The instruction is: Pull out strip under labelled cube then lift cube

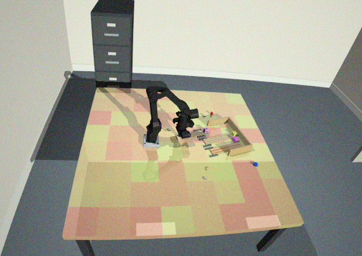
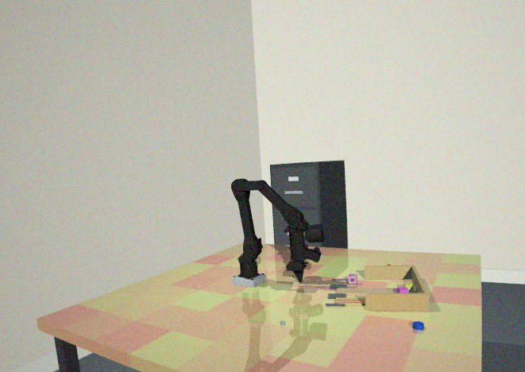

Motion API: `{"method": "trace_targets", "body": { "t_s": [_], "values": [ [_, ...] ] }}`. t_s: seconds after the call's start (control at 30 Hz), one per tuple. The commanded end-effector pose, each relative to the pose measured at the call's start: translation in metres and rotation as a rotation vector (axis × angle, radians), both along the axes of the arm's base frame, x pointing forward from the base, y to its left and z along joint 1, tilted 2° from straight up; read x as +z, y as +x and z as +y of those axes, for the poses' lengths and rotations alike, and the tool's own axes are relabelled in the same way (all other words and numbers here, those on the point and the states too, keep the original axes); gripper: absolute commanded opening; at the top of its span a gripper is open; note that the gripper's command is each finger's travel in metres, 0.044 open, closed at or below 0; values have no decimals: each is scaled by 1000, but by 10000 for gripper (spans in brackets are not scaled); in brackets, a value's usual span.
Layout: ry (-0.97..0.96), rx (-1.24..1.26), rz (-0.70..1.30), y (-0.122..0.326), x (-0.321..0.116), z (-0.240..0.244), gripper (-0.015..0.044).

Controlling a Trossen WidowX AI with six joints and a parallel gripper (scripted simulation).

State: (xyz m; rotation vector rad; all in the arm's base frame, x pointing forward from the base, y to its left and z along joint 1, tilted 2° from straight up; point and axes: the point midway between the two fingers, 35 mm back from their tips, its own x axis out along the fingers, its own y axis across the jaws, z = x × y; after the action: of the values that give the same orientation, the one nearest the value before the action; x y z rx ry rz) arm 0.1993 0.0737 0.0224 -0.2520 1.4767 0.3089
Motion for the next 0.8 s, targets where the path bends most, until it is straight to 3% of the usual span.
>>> {"method": "trace_targets", "body": {
  "t_s": [0.0,0.67,0.77],
  "values": [
    [-14,6,29,-9,-6,-4,0],
    [-14,6,29,-9,-6,-4,0],
    [-7,3,15,0,21,0,0]
  ]
}}
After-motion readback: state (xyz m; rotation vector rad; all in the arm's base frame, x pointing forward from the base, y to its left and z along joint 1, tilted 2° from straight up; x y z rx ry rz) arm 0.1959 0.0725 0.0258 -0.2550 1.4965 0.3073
